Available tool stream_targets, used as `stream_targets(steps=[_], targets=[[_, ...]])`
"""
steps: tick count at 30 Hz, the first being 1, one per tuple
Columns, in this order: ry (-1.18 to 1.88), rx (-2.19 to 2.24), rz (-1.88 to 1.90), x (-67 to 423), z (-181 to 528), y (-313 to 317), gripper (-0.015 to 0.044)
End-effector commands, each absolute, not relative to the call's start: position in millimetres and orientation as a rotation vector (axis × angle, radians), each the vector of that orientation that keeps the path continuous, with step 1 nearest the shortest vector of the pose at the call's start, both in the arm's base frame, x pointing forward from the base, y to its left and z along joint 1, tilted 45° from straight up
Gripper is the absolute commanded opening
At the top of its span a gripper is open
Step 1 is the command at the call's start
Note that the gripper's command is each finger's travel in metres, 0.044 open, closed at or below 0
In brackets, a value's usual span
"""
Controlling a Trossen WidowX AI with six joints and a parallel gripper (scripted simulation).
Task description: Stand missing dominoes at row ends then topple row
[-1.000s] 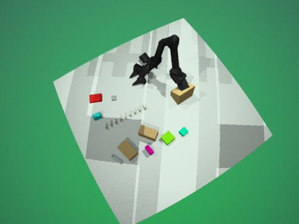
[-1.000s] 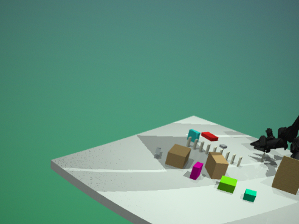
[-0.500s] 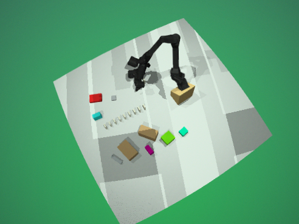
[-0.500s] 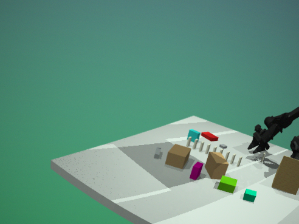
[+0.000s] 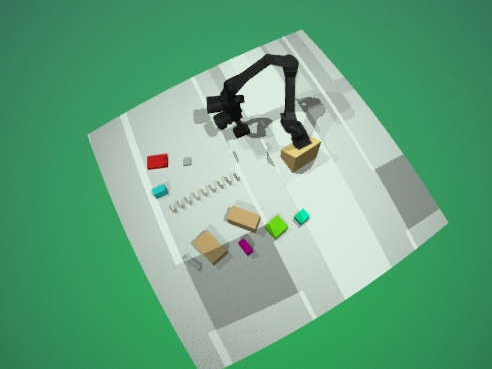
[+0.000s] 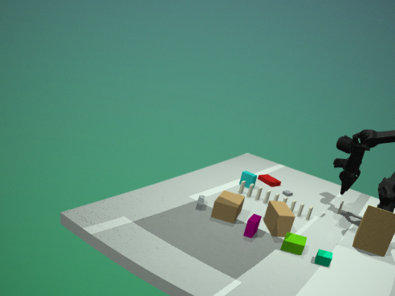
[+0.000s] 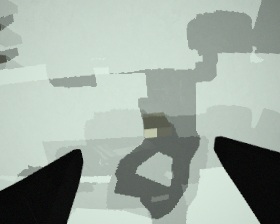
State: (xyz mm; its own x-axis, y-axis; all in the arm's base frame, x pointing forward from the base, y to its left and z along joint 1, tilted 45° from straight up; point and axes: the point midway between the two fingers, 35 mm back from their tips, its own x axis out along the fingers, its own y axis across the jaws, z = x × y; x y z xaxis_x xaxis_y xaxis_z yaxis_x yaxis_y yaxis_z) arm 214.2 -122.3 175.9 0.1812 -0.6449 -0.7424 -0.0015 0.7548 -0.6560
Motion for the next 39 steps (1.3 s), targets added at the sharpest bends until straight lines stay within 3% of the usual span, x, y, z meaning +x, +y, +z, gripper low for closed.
stream_targets(steps=[1,15,32,39], targets=[[1.354,-0.66,-0.527,207,188,-122,0.044],[1.353,-0.662,-0.53,216,144,-166,0.044],[1.353,-0.664,-0.531,218,132,-178,0.044],[1.353,-0.664,-0.531,218,132,-178,0.0256]])
